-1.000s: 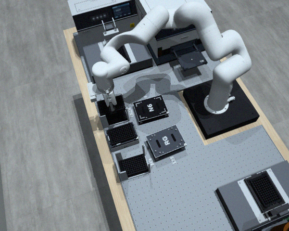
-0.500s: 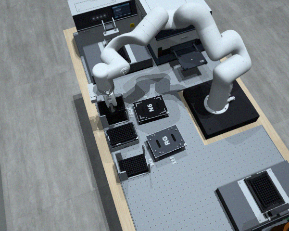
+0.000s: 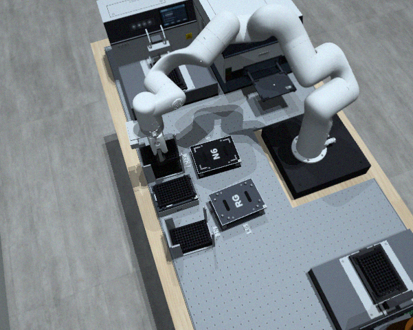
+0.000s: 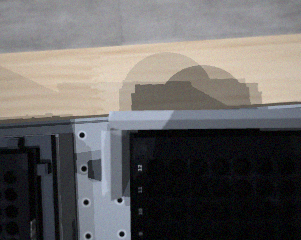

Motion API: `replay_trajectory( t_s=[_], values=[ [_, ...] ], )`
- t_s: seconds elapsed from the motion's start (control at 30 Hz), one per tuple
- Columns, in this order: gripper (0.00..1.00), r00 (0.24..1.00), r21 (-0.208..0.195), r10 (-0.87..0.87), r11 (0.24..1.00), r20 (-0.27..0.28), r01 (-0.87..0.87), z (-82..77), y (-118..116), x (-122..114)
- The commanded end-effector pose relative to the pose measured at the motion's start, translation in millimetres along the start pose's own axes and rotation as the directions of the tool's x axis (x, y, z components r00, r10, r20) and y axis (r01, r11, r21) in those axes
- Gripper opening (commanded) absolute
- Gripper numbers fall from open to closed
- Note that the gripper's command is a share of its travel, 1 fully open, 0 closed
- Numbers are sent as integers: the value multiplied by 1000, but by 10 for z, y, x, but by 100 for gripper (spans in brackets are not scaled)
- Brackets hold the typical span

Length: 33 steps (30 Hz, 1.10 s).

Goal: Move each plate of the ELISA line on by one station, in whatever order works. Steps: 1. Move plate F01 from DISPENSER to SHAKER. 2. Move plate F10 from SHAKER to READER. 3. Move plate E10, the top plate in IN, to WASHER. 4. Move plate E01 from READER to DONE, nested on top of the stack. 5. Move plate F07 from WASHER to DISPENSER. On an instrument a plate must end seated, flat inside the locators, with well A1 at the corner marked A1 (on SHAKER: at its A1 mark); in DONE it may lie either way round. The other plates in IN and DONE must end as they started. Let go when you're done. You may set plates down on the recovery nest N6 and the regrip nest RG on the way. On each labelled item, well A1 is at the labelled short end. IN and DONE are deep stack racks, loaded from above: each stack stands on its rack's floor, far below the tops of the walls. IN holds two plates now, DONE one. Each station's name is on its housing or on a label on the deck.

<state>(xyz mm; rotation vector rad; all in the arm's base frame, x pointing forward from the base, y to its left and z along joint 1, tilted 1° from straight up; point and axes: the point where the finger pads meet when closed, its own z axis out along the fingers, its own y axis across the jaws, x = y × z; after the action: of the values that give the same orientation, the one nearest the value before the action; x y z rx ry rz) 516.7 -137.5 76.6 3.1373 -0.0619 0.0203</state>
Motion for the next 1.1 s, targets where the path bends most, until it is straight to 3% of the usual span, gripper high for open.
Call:
replay_trajectory(
  t_s=[0.0,1.07],
  values=[
    [0,1000,-1,0,1000,-5,0,8,-1,15],
    [0,1000,-1,0,1000,-5,0,195,-1,15]
  ],
)
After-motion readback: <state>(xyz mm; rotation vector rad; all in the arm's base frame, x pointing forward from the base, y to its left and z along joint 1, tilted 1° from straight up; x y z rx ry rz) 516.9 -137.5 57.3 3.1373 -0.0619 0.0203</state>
